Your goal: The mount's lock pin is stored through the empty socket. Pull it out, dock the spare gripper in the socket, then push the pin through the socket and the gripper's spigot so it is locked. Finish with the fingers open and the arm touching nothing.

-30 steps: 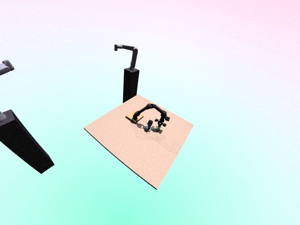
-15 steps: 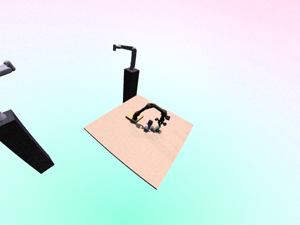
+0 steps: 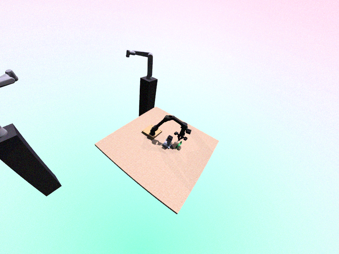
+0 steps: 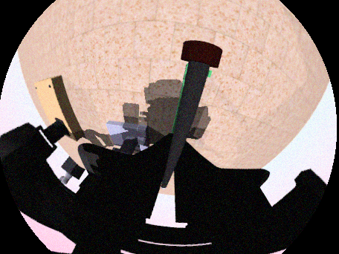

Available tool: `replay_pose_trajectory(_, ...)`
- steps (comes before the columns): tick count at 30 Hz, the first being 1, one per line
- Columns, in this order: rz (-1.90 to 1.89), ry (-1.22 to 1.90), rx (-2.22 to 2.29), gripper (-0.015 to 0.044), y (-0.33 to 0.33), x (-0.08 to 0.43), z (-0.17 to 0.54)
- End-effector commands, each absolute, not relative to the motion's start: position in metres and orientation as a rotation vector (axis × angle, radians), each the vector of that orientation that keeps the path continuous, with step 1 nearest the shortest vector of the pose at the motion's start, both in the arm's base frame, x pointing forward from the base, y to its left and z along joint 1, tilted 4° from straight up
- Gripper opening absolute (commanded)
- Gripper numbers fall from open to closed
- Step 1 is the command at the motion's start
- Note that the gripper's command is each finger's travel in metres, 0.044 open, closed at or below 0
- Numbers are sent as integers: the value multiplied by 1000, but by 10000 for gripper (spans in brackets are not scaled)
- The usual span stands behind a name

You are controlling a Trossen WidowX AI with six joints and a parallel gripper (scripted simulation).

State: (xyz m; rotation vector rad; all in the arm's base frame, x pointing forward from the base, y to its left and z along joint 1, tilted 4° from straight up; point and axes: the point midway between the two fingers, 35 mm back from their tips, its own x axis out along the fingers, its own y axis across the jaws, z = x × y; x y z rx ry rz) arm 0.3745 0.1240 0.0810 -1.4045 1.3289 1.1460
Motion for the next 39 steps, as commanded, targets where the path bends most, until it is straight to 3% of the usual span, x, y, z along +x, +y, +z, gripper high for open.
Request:
replay_pose_trajectory(1,1152,1329,-1405,0,127,363,82)
replay_pose_trajectory(30,1182,1311,-1433,0,128,279,94)
replay_pose_trajectory(39,1183,1308,-1434,0,129,277,76)
